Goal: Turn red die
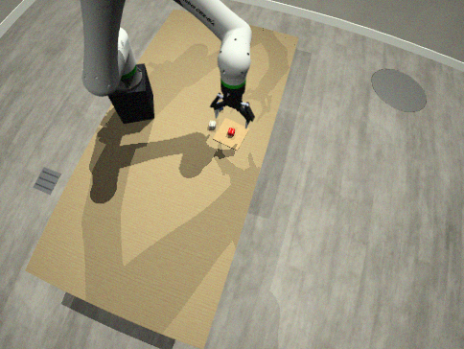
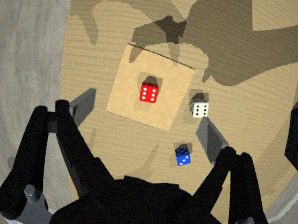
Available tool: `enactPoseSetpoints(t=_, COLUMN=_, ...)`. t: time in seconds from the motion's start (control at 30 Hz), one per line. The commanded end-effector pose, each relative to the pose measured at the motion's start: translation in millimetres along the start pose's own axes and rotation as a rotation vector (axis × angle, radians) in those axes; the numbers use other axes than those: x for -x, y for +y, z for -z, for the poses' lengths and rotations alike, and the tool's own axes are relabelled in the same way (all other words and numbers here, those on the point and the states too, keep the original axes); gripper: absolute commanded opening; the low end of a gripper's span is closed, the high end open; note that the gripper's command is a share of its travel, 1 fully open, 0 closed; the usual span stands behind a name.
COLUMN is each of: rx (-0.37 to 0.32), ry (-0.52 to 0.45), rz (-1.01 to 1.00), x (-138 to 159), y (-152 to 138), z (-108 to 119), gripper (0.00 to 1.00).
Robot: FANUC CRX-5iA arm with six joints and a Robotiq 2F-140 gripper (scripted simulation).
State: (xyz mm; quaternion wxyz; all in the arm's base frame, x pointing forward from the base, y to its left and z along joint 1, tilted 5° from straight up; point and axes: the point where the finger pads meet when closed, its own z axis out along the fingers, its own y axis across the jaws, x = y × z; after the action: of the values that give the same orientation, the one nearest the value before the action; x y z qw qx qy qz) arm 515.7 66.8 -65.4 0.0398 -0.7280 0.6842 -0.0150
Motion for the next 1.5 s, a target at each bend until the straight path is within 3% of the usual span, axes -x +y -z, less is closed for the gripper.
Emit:
enactPoseSetpoints(t=0.0, rx=0.005, ry=-0.014, rz=0.05, x=-0.1, y=-0.4, z=0.1, gripper=1.0)
enactPoseSetpoints(t=0.03, rx=0.005, ry=-0.014, rz=0.05, x=-0.1, y=-0.4, z=0.1, gripper=0.28)
enactPoseSetpoints(t=1.47, rx=0.005, ry=-0.014, rz=0.05, x=-0.1, y=-0.5, z=-1.8, gripper=0.28)
